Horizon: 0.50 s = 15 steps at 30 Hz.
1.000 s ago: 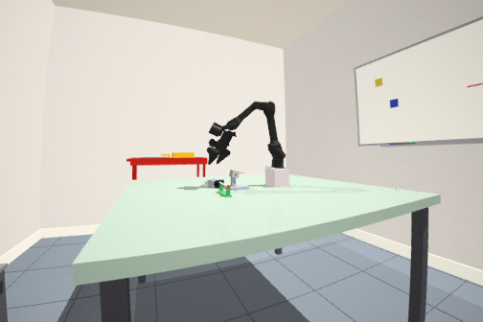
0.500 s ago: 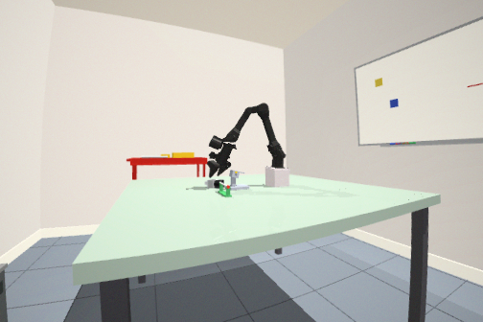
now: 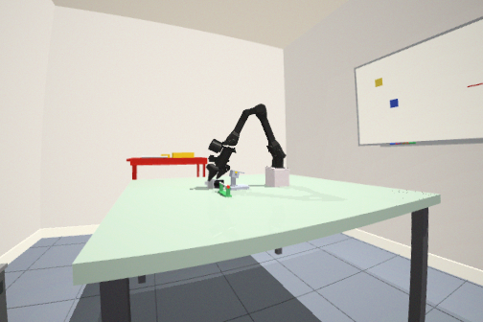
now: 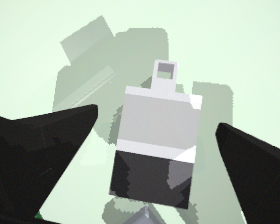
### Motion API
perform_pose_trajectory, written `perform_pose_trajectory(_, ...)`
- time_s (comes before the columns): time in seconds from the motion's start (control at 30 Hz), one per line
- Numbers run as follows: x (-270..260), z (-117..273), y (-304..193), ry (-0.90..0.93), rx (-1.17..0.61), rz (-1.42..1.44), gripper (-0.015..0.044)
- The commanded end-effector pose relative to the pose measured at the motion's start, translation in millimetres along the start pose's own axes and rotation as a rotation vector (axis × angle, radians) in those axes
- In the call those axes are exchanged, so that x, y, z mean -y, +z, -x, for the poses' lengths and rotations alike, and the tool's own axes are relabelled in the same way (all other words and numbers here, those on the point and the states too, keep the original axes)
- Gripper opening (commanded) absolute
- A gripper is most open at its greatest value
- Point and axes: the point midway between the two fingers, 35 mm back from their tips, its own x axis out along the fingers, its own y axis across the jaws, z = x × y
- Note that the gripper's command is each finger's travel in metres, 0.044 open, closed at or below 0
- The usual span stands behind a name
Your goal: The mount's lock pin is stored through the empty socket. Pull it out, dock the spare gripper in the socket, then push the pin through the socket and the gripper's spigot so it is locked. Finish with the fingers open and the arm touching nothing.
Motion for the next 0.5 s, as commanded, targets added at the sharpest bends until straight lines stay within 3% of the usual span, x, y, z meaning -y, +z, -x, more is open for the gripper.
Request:
perform_pose_trajectory(0.0, 1, -5, -3, -0.004, 0.001, -0.004, 0.0440)
perform_pose_trajectory(0.47, 2, -24, -15, -0.004, 0.001, -0.004, 0.0440)
